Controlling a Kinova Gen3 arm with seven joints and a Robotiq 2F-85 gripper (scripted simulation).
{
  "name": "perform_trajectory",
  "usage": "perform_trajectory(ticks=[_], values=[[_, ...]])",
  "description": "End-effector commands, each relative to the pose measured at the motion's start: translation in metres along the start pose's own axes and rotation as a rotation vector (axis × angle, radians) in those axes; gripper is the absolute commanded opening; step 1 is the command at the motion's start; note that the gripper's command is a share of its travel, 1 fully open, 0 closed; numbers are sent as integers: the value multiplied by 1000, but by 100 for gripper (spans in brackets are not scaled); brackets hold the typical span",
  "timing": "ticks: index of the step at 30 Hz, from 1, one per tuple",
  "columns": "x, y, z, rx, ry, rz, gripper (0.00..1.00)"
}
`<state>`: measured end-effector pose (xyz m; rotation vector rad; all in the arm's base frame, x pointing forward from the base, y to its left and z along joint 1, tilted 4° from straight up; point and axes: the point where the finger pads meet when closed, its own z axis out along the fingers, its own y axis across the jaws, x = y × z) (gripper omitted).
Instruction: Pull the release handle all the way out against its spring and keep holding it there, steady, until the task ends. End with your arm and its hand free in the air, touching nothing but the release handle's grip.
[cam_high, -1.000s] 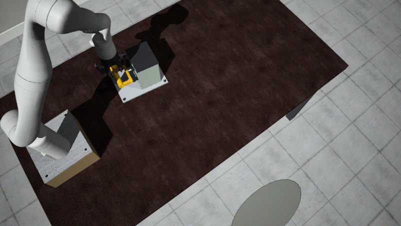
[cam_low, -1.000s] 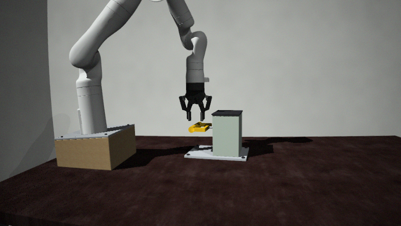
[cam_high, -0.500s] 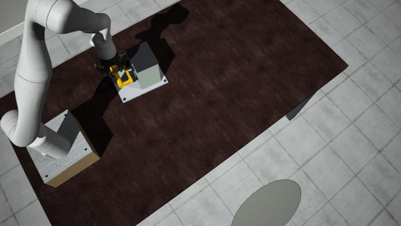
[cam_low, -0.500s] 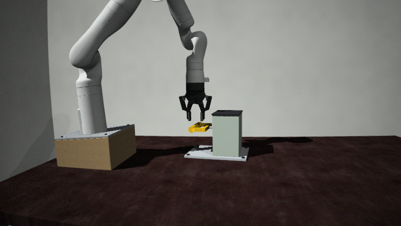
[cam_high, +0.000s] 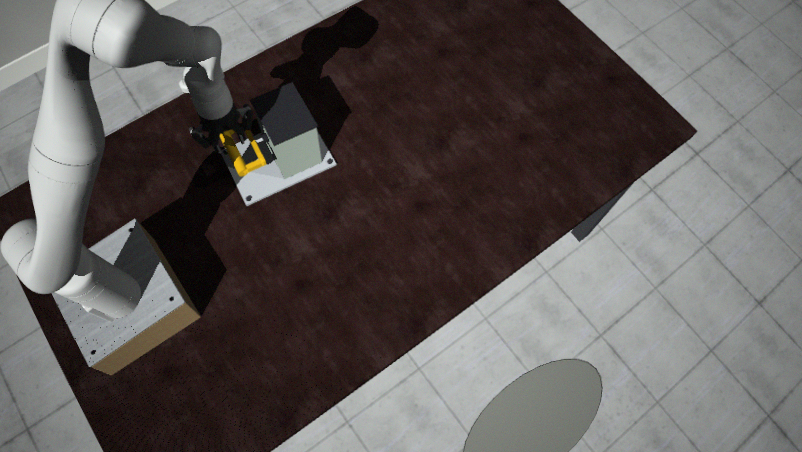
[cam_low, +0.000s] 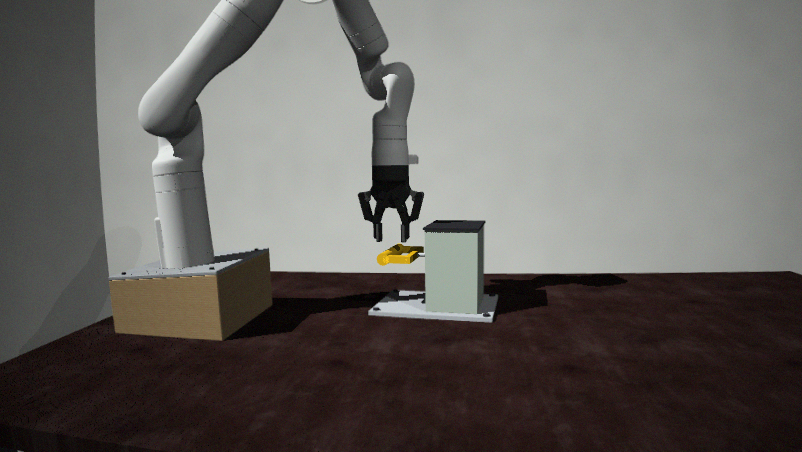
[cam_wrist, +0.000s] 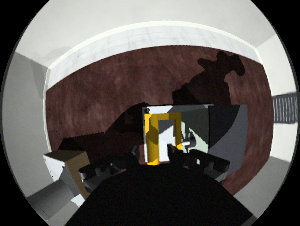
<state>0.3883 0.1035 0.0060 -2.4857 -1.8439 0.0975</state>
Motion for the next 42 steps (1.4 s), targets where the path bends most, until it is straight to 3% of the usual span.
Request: perform_trajectory(ticks=[1,29,42], values=[[0,1,1,-3,-1,1,51],[-1,0,6,-2,-2,0,51],[-1,0,20,-2,-2,0,51]])
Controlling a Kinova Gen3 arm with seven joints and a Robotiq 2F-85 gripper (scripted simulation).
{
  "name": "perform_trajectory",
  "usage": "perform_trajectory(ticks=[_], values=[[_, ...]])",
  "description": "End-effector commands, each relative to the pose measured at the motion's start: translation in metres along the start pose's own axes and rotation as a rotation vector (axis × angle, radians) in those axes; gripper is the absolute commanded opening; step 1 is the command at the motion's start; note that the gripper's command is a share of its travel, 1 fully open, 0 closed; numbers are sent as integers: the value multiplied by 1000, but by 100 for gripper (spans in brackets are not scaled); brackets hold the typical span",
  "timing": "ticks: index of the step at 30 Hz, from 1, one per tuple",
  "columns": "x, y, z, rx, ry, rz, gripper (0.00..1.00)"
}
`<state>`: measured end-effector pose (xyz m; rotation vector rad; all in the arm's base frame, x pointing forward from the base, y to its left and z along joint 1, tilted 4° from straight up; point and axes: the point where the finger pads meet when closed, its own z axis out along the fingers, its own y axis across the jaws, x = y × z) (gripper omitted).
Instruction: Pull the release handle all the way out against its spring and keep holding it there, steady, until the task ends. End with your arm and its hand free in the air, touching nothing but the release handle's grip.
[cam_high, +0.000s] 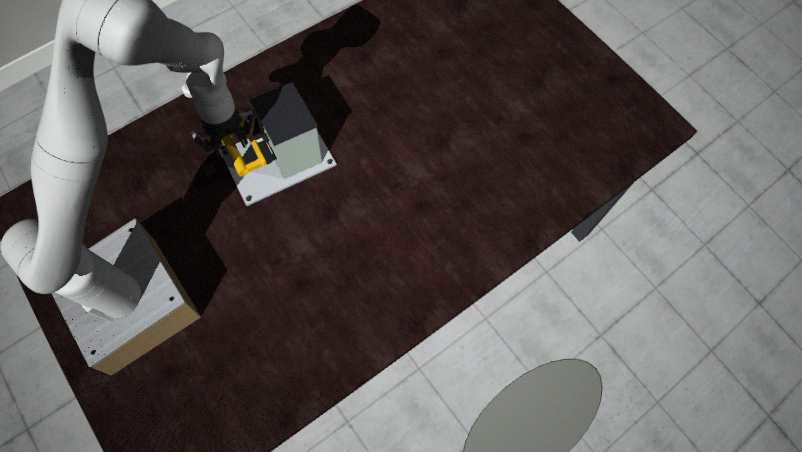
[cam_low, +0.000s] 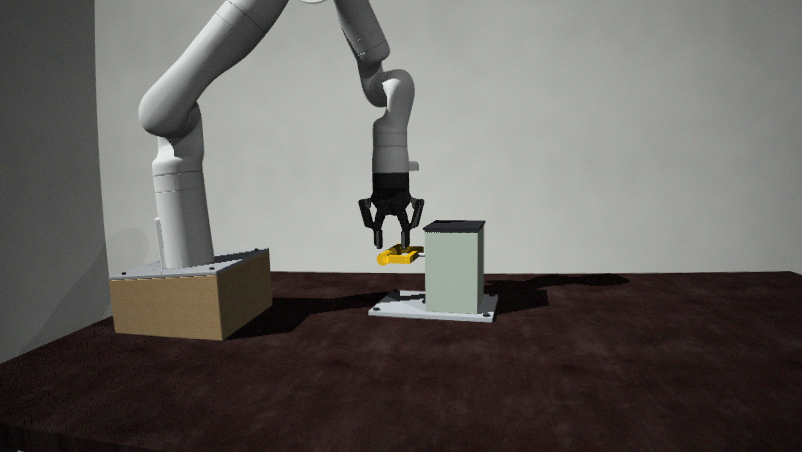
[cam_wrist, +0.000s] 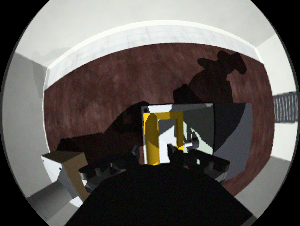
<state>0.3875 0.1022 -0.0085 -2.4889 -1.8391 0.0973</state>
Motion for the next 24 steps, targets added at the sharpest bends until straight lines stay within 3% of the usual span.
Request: perform_trajectory(ticks=[1,24], values=[[0,-1,7,-2,-2,-4,51],[1,0,28,-2,-2,-4,51]])
